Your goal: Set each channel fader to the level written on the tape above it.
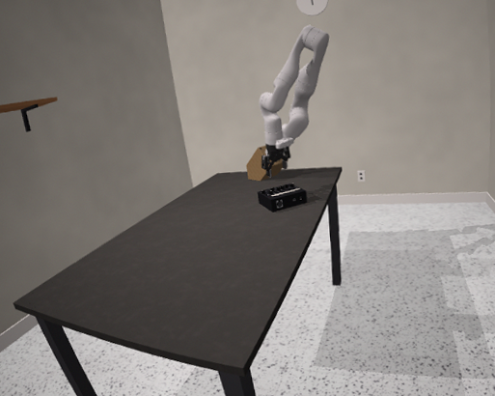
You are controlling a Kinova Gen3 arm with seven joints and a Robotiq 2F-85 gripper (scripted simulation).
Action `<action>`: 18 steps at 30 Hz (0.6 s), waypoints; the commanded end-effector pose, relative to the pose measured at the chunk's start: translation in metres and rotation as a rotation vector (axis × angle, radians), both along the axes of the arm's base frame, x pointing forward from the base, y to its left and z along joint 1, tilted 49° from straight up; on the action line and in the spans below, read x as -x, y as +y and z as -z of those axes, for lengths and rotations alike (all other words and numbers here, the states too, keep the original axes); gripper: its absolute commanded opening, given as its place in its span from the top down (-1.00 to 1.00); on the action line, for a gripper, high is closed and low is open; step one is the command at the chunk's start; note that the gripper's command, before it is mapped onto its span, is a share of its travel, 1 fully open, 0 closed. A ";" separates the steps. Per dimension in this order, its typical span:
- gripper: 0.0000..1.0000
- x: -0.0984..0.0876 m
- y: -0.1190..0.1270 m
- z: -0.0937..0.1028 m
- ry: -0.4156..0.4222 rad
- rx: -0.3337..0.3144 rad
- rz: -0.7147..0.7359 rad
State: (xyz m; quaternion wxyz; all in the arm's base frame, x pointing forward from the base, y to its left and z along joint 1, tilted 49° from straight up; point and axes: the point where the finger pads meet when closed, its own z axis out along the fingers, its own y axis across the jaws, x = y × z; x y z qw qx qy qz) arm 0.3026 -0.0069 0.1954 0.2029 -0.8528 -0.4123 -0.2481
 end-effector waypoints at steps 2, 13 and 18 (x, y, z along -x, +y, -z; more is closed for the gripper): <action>-1.00 -0.001 -0.003 -0.002 -0.049 0.010 -0.051; -1.00 -0.003 -0.006 -0.008 -0.233 0.069 -0.274; -1.00 -0.005 -0.007 -0.013 -0.354 0.111 -0.413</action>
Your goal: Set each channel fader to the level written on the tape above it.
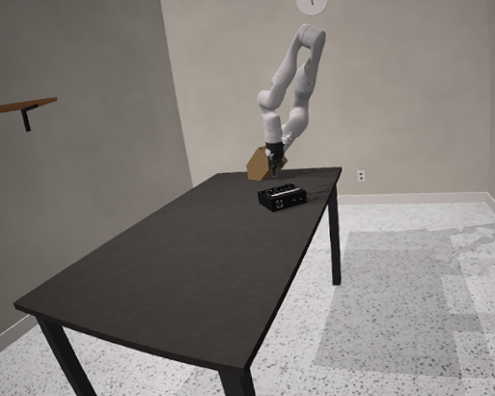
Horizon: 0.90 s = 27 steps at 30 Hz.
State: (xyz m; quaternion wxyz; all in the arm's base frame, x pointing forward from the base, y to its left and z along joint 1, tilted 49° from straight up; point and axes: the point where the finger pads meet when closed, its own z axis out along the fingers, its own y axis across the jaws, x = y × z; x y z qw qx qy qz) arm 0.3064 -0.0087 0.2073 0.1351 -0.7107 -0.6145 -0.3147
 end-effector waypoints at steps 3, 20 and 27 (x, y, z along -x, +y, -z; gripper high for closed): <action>-1.00 -0.002 -0.007 -0.005 -0.107 0.029 -0.093; -1.00 -0.008 -0.017 -0.027 -0.521 0.201 -0.509; -1.00 -0.009 -0.021 -0.035 -0.649 0.267 -0.632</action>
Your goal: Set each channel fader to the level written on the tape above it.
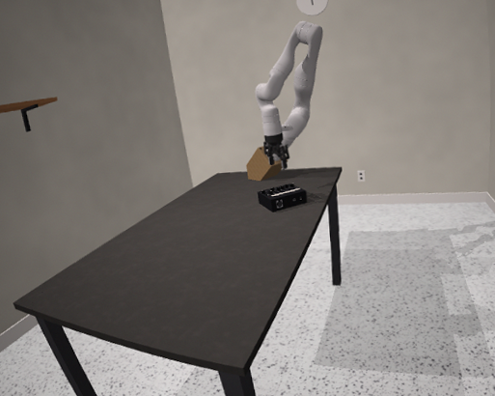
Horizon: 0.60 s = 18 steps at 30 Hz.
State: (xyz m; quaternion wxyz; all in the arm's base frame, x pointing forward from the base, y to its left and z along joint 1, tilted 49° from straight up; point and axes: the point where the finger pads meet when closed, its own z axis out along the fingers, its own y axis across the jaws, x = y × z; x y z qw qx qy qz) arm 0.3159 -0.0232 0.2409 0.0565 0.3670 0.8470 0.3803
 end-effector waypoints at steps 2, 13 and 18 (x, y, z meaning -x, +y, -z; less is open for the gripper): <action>-1.00 0.000 -0.008 -0.005 -0.072 0.030 -0.039; -1.00 -0.003 -0.016 -0.021 -0.303 0.155 -0.234; -1.00 -0.003 -0.018 -0.024 -0.350 0.183 -0.272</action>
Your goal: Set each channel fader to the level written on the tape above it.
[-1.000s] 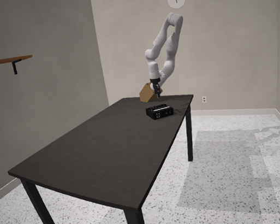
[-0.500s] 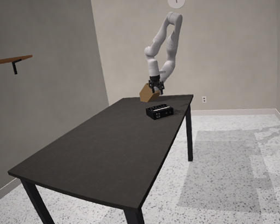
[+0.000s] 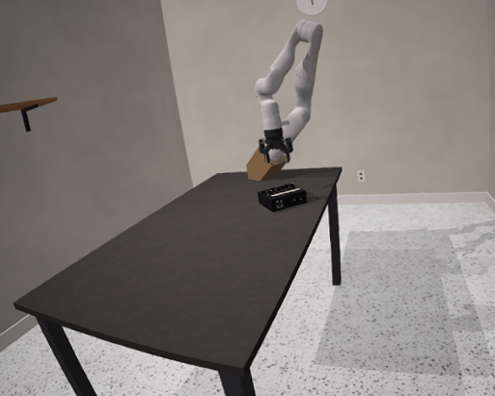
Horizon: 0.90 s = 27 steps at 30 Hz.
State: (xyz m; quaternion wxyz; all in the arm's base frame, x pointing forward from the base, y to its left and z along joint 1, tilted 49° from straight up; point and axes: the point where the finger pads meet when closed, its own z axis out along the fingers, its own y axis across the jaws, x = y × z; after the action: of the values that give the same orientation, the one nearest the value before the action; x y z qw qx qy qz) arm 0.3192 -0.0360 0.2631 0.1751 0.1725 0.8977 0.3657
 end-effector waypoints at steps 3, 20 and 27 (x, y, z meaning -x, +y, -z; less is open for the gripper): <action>-1.00 0.000 -0.007 -0.005 -0.056 0.030 -0.027; -1.00 -0.001 -0.011 -0.012 -0.152 0.090 -0.102; -1.00 -0.001 -0.011 -0.012 -0.156 0.093 -0.105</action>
State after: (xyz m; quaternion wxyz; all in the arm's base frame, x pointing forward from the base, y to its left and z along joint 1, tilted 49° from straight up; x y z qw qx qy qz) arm 0.3198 -0.0459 0.2749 0.2320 0.0870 0.9054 0.3448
